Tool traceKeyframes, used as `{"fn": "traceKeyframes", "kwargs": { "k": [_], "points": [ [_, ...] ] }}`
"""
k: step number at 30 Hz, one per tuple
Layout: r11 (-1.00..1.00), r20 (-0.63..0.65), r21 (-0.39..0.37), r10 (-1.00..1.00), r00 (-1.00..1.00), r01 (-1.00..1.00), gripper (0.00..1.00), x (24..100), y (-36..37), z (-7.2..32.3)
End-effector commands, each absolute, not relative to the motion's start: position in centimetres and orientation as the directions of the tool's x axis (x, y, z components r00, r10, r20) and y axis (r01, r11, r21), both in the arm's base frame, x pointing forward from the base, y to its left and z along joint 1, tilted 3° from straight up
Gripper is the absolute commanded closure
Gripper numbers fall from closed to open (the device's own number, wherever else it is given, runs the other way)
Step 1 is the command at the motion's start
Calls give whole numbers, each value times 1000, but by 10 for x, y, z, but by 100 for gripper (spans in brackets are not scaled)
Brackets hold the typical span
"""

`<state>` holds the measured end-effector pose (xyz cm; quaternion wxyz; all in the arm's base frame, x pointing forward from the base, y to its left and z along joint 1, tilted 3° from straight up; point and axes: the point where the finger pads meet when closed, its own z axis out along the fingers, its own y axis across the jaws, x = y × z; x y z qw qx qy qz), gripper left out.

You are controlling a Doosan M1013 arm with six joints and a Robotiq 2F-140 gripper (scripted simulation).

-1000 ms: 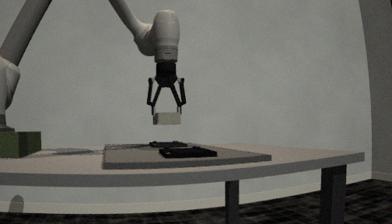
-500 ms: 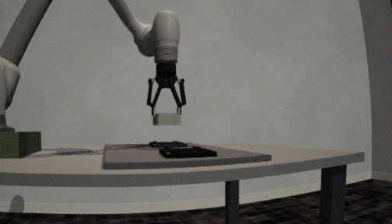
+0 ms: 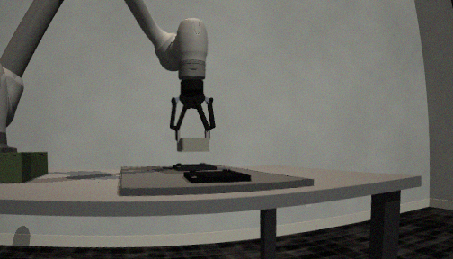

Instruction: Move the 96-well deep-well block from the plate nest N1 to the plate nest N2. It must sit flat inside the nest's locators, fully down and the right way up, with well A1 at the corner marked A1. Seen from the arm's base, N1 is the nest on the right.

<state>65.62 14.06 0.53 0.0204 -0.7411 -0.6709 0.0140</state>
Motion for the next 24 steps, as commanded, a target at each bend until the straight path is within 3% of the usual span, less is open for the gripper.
{"fn": "traceKeyframes", "kwargs": {
  "k": [1,24],
  "points": [
    [-99,7,-49,995,99,994,100,656,141,0],
    [-99,7,-49,995,99,994,100,655,141,-28]
  ]
}}
